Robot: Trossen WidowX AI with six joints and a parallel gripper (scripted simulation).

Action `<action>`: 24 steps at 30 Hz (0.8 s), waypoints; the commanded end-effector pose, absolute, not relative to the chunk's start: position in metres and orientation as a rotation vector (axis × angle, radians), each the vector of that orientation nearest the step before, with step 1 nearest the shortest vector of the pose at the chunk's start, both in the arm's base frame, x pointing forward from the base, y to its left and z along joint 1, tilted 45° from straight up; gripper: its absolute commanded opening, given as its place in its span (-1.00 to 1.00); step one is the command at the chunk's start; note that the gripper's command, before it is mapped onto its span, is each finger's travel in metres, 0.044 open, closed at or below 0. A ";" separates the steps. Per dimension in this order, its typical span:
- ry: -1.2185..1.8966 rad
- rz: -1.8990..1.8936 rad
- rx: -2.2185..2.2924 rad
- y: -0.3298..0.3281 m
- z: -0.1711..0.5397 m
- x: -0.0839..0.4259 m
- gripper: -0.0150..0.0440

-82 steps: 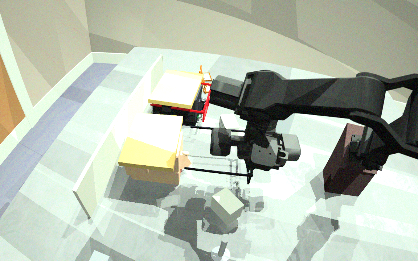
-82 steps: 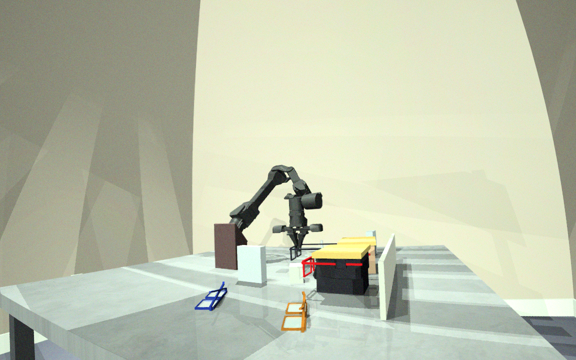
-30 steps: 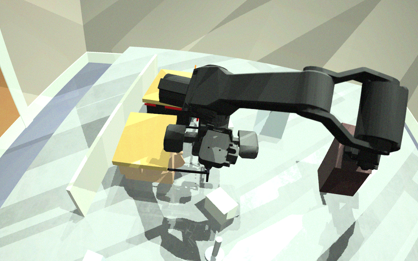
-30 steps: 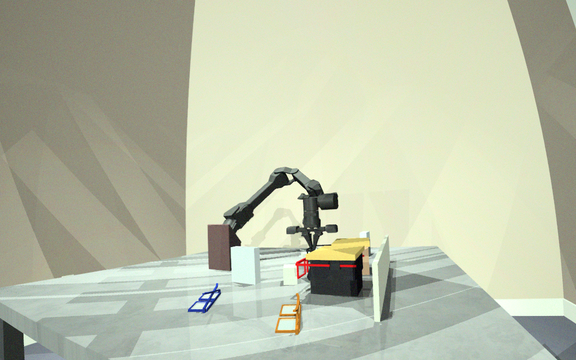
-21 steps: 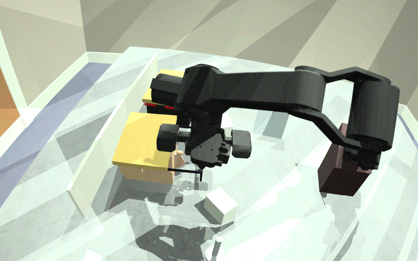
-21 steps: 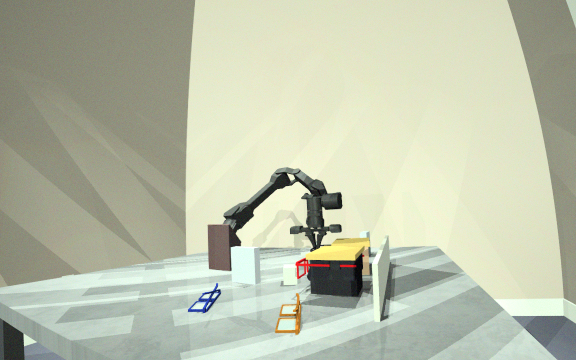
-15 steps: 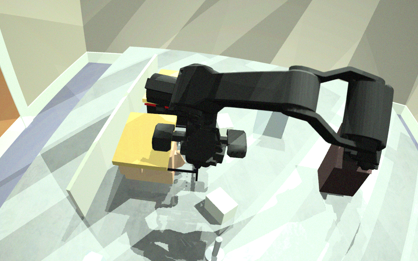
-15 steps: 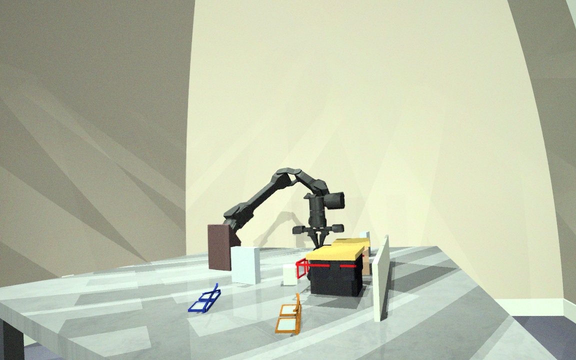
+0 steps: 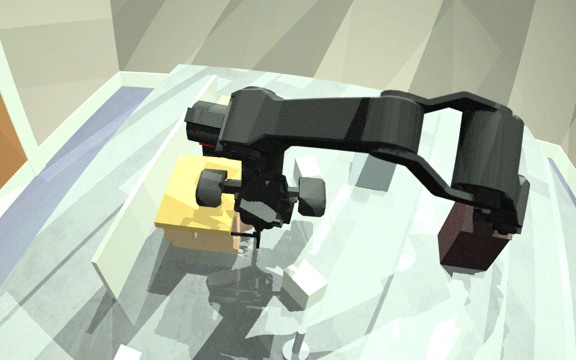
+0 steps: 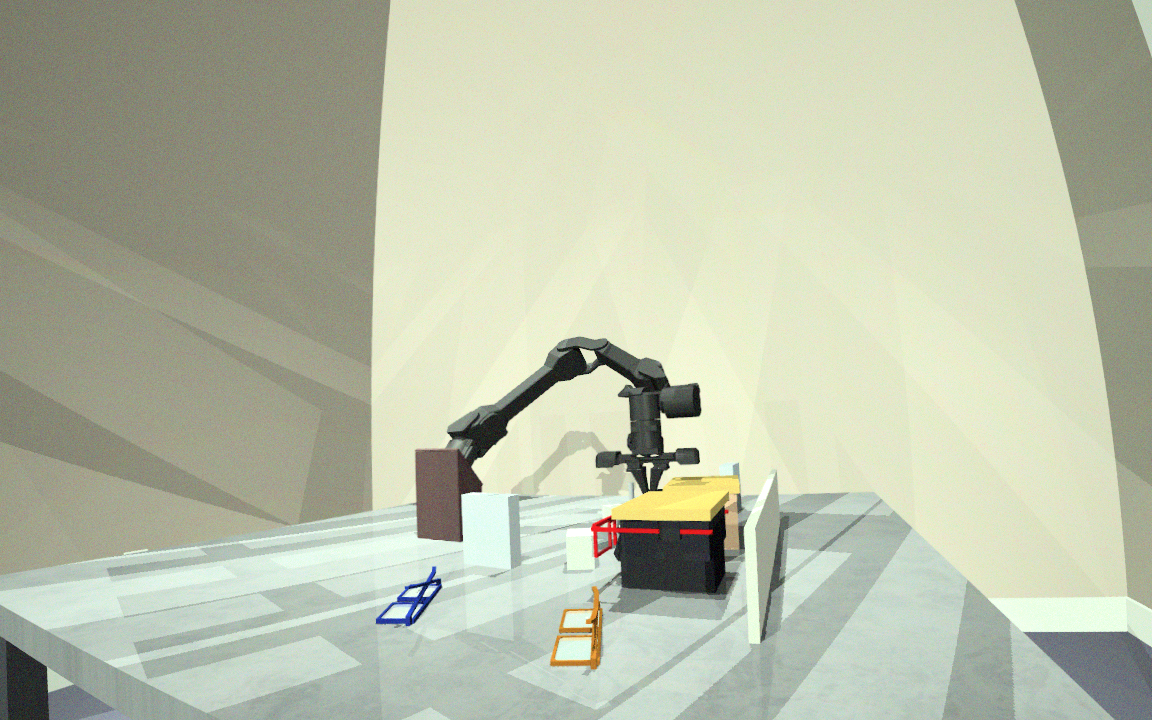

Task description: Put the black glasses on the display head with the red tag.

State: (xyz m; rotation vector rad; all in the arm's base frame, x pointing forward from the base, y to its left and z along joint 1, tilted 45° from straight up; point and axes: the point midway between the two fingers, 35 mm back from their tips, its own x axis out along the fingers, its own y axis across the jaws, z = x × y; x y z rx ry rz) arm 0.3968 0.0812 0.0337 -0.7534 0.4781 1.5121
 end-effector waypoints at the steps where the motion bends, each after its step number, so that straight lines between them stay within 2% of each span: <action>1: 0.476 1.507 -0.752 0.081 0.036 0.401 -0.49; 24: 0.477 1.509 -0.752 0.084 0.034 0.403 -0.49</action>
